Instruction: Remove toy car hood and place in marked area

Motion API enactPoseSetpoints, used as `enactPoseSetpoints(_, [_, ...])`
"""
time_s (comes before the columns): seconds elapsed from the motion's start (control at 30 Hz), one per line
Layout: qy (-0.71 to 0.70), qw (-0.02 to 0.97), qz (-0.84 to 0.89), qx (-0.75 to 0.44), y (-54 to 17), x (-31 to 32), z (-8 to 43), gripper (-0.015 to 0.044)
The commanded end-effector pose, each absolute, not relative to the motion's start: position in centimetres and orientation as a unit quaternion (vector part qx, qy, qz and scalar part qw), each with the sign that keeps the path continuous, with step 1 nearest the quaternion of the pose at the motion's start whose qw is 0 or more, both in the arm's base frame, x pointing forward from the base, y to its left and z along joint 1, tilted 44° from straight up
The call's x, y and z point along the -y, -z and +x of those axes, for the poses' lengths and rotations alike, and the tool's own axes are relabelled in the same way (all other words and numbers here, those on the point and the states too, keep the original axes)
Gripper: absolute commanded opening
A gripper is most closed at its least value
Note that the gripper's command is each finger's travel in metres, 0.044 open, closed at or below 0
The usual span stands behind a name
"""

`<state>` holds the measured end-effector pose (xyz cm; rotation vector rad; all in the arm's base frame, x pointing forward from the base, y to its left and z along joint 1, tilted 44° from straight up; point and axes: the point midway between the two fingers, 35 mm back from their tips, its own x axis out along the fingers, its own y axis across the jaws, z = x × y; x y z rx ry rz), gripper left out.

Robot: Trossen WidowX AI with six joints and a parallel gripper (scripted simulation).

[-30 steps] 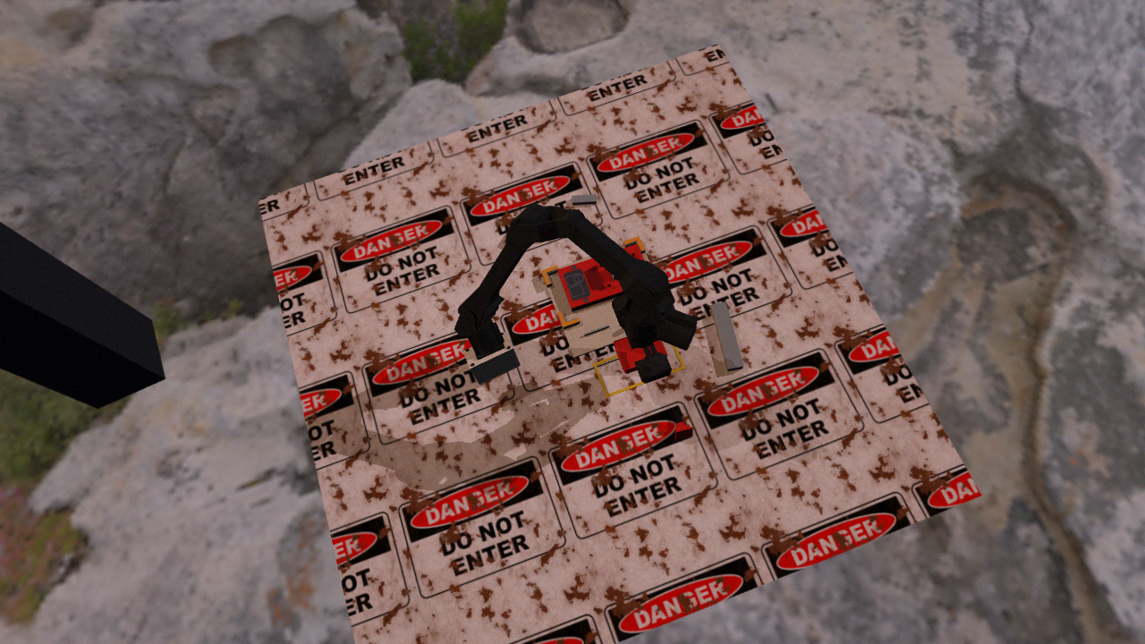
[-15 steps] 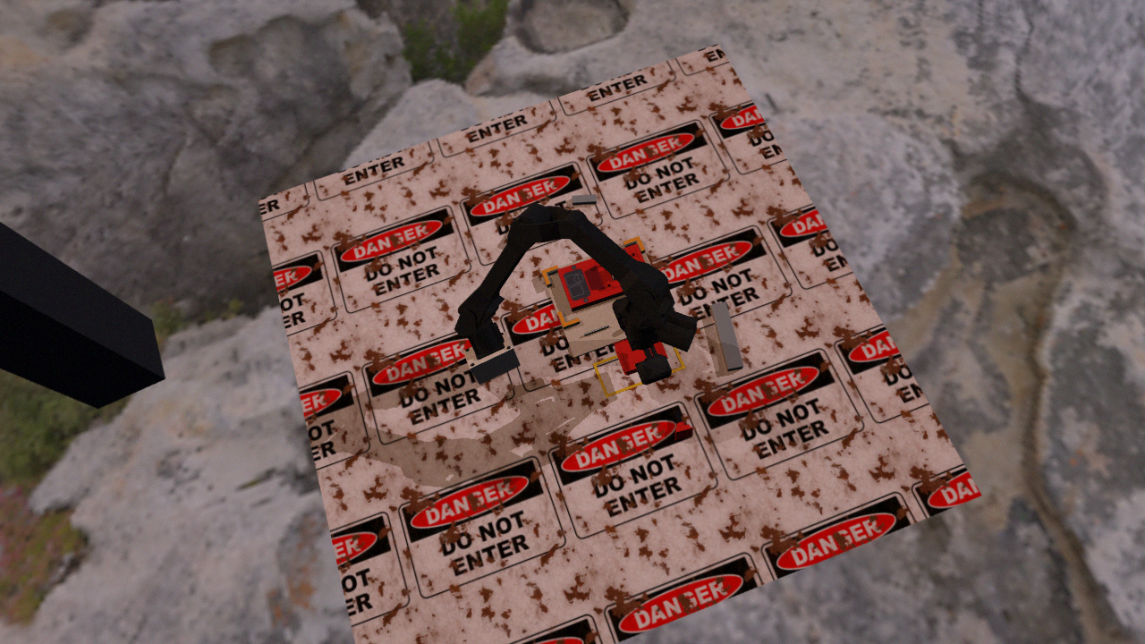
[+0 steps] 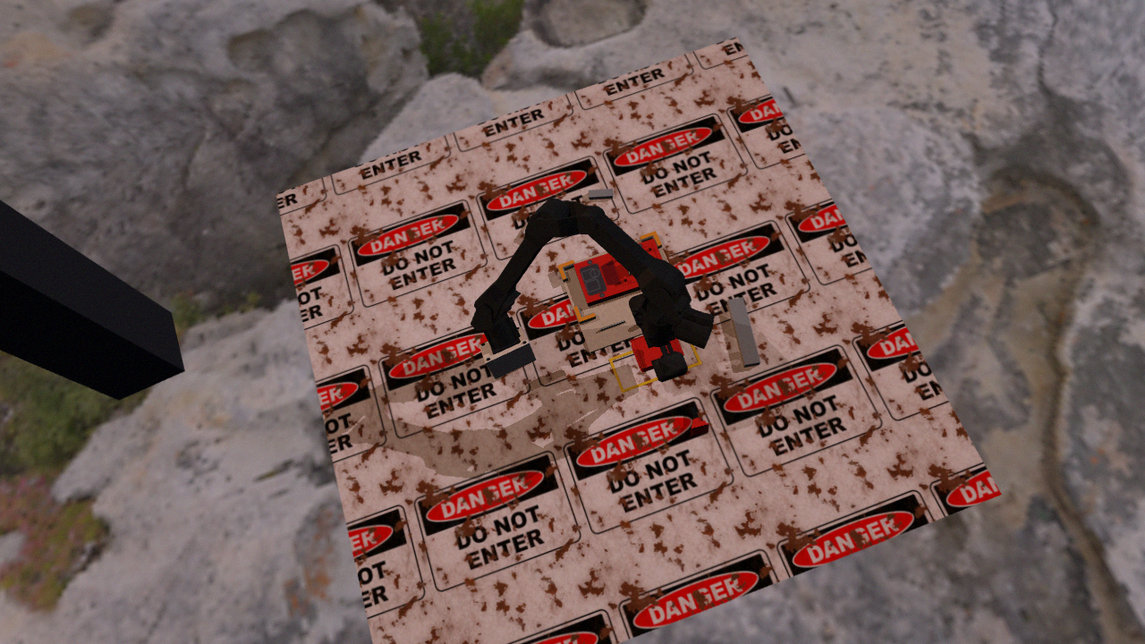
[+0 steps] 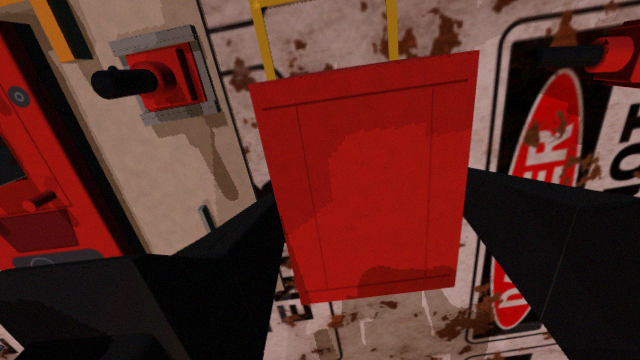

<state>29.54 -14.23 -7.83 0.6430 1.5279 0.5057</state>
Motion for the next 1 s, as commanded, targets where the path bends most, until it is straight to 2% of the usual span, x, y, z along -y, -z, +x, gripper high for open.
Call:
enactPoseSetpoints(0.0, [-0.222, 0.647, 0.286, -0.671, 8.0, 14.0, 29.6, 0.0000])
enactPoseSetpoints(0.97, [-0.222, 0.647, 0.287, -0.671, 9.3, 12.8, 29.6, 0.0000])
